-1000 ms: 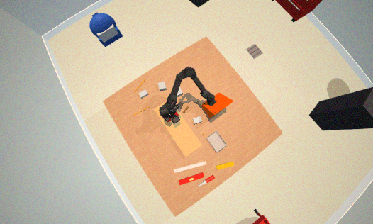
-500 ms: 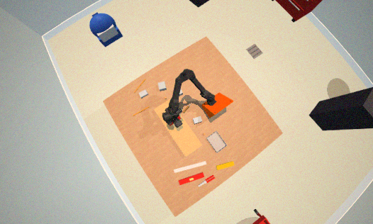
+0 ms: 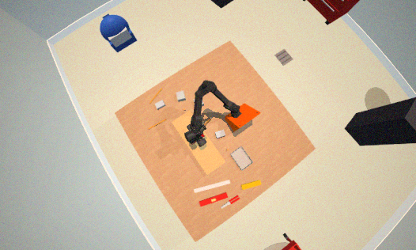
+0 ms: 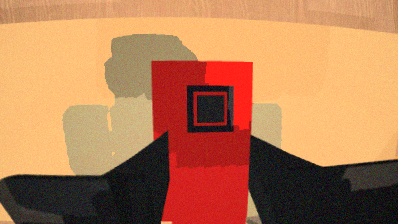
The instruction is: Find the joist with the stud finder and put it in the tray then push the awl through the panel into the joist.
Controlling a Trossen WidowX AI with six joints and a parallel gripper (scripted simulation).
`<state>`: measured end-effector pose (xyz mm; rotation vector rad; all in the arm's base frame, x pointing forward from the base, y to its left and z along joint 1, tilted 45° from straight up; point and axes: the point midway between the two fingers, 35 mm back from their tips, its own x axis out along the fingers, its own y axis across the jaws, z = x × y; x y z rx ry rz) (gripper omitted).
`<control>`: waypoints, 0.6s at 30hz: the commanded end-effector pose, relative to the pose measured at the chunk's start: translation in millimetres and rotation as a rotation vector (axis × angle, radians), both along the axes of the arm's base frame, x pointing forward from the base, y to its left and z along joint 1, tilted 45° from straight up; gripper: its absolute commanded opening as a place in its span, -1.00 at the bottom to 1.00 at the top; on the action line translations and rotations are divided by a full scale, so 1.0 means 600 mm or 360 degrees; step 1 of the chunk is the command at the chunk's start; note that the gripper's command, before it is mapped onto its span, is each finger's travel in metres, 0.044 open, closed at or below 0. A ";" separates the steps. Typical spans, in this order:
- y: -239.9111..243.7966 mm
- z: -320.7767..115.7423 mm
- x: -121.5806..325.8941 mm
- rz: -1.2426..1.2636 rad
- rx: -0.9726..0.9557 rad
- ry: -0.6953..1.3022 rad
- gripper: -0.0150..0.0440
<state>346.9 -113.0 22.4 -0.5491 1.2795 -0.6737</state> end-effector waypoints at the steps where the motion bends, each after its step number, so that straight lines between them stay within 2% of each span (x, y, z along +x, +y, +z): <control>1: 0.015 -0.016 0.003 0.0005 0.0007 0.0004 -0.49; 18: 0.067 -0.069 0.014 0.0005 0.0010 0.0002 -0.49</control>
